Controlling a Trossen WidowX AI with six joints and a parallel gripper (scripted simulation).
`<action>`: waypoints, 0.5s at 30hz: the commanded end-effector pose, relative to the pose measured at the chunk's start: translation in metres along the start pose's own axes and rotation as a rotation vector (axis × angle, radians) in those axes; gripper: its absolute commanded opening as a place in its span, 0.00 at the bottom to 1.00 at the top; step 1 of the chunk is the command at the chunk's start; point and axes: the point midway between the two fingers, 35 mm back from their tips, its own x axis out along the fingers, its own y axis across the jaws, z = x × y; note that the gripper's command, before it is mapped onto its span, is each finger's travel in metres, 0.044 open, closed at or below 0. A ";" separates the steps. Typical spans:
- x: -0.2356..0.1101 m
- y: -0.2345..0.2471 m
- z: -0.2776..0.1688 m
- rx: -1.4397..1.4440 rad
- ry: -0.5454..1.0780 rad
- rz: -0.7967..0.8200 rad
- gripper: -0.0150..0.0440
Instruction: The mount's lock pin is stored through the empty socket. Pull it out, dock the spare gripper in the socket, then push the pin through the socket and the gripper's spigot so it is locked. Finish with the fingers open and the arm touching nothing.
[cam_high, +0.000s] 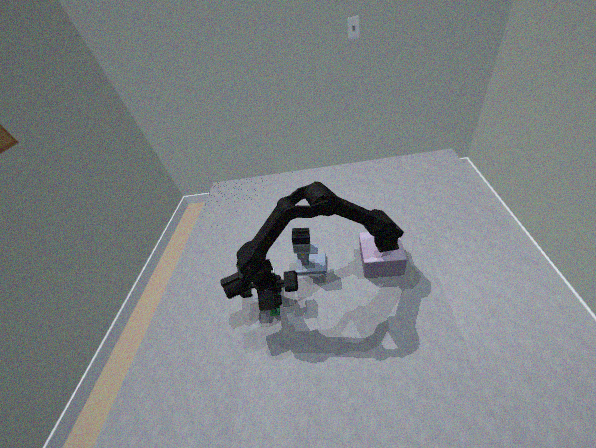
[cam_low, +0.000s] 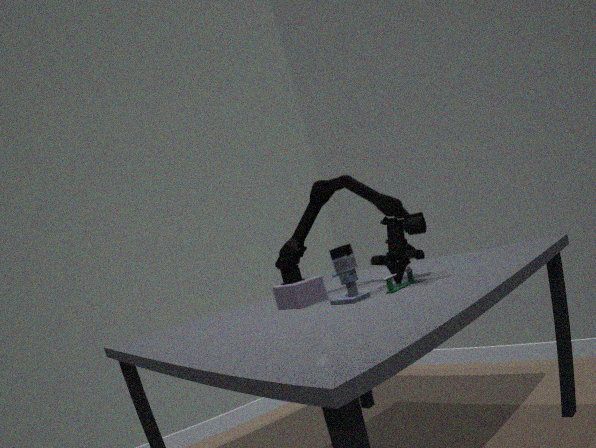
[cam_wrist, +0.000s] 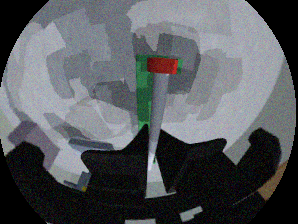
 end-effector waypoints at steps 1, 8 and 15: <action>-0.015 -0.003 -0.002 0.007 -0.007 -0.010 0.25; -0.045 -0.003 -0.010 0.007 -0.007 -0.010 0.25; -0.056 -0.001 -0.015 0.002 -0.002 -0.007 0.27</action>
